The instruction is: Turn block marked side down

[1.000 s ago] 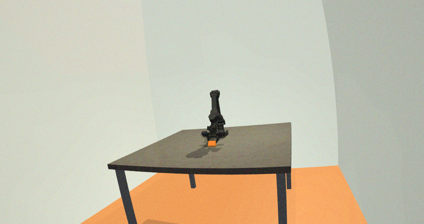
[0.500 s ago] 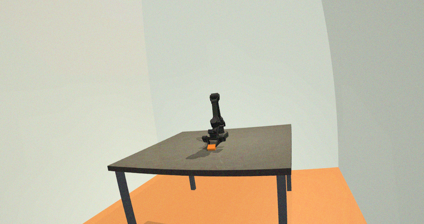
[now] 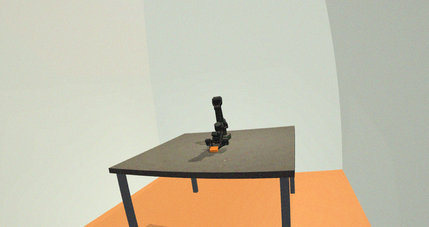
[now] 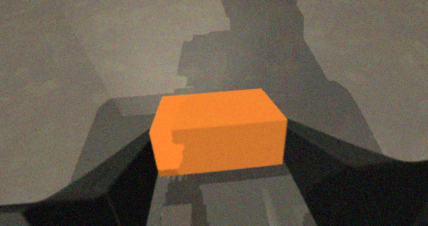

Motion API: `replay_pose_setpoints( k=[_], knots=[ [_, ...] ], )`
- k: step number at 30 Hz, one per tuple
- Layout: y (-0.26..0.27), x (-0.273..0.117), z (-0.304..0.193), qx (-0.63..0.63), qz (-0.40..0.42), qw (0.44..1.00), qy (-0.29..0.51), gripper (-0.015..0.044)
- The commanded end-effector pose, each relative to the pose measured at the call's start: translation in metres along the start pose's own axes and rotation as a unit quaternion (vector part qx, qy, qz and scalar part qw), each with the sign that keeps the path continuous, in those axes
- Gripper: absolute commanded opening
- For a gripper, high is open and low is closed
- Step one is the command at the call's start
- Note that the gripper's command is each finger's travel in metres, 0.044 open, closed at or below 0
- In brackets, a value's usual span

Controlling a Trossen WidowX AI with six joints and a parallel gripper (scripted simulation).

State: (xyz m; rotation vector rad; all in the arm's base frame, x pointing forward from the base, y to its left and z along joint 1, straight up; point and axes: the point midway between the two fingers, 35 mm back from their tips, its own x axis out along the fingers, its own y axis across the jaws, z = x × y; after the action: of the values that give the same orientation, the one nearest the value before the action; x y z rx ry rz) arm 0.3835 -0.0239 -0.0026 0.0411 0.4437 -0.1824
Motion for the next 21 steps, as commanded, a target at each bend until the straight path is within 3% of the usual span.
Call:
replay_pose_setpoints(
  k=[1, 21],
  knots=[
    [-0.0018, -0.0082, -0.0091, -0.003, -0.001, 1.000, -0.014, 0.0000],
    [-0.0024, -0.0179, -0.0067, -0.002, 0.000, 0.999, -0.050, 0.0000]
  ],
)
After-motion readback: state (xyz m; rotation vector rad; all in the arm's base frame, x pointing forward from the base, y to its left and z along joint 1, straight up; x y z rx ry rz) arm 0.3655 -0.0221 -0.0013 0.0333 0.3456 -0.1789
